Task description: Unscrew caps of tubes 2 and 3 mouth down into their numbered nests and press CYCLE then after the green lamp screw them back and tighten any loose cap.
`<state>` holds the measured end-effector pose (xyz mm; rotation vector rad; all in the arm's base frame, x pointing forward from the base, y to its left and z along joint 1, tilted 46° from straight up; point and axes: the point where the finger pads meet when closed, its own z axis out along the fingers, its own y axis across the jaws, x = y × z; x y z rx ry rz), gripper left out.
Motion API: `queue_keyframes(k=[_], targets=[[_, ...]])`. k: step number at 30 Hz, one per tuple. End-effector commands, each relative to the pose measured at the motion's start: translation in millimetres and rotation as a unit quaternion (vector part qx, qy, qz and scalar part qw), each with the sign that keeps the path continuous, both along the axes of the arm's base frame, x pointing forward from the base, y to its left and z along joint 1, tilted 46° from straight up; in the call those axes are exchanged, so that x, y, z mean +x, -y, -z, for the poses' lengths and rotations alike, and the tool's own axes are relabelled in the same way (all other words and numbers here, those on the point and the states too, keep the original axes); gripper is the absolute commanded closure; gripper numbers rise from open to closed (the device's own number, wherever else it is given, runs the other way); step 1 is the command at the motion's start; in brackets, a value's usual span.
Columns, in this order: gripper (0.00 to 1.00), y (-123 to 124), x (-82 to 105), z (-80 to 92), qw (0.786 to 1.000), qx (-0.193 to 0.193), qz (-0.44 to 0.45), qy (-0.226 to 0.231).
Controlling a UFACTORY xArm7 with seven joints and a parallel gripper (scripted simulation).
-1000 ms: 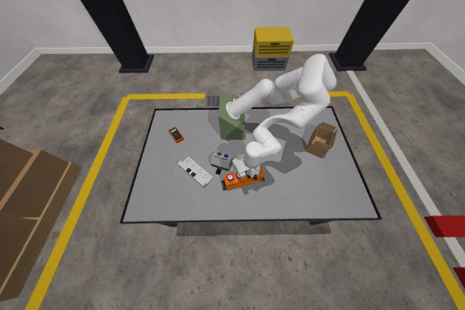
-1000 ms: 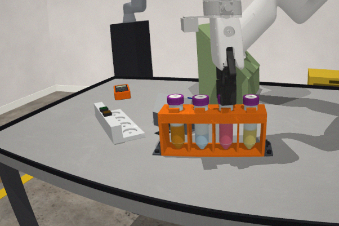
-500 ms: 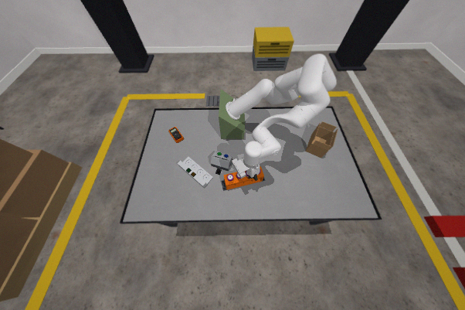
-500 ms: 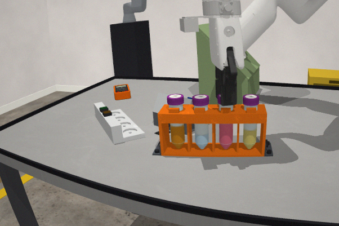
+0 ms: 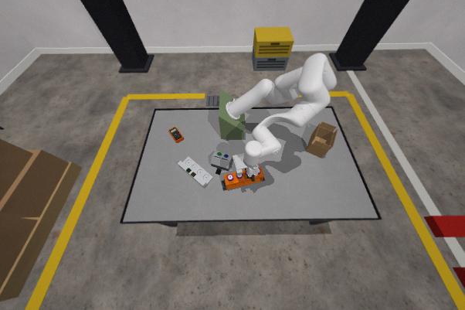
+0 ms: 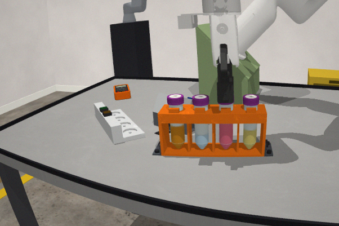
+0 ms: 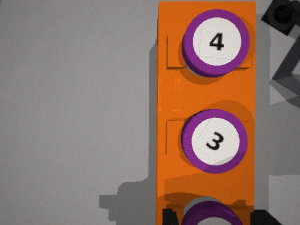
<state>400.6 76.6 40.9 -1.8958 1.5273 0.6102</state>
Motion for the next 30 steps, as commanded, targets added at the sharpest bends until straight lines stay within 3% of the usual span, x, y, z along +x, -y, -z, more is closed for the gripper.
queue_keyframes(k=[1,5,6,20,30], targets=[[0.54,3,1.6,-2.1,1.0,-0.001,0.003,0.001],[0.54,3,1.6,-2.1,1.0,-0.001,0.003,0.001],[1.0,3,1.6,-2.1,1.0,-0.001,0.003,0.001],[1.0,3,1.6,-2.1,1.0,-0.001,0.003,0.001],[1.0,21,0.9,-19.0,1.0,-0.001,0.003,0.001]])
